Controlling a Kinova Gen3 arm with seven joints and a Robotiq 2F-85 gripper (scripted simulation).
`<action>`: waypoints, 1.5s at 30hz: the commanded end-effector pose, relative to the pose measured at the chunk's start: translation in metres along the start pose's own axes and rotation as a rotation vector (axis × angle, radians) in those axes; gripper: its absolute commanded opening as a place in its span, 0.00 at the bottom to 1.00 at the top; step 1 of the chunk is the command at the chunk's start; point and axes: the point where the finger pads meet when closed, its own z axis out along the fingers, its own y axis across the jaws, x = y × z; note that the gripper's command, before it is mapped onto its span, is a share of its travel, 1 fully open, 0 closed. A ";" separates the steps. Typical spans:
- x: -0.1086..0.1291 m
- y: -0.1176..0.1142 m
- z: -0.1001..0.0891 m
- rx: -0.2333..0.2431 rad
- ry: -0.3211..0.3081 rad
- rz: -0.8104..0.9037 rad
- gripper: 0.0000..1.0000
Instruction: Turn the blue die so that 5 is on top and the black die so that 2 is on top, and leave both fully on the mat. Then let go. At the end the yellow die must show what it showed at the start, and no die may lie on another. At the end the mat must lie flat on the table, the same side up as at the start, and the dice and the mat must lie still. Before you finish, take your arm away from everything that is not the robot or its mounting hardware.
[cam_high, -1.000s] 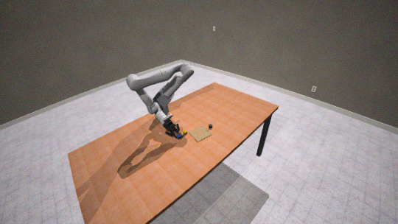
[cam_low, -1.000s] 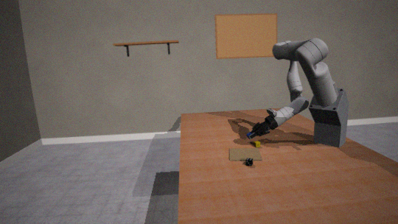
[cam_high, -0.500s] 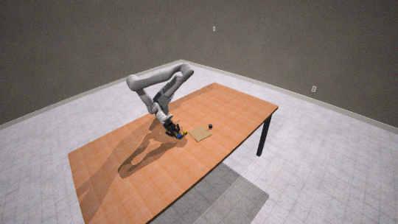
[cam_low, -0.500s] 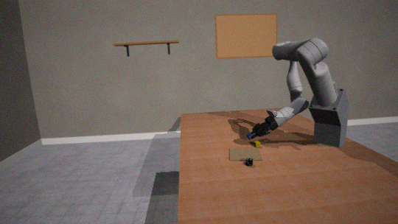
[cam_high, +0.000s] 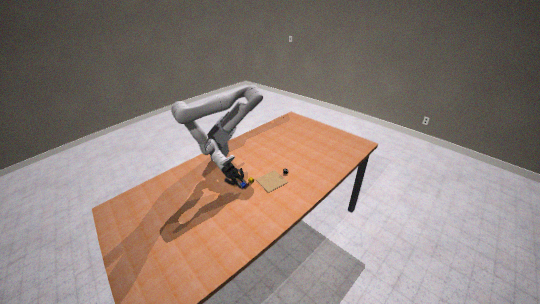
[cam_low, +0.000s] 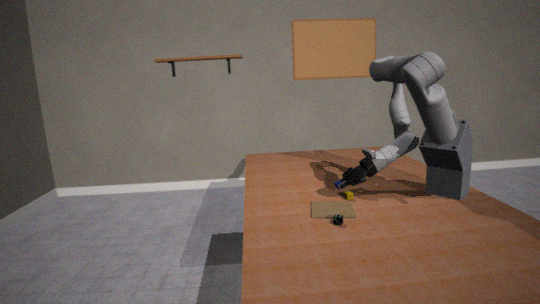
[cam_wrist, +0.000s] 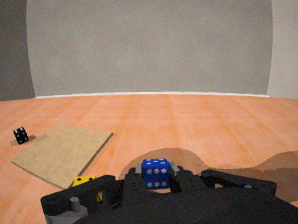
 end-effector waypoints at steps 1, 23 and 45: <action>-0.001 0.001 0.001 -0.003 -0.002 -0.005 0.21; -0.007 0.001 0.004 -0.003 -0.002 -0.005 0.21; -0.012 0.001 0.007 -0.003 -0.002 -0.005 0.21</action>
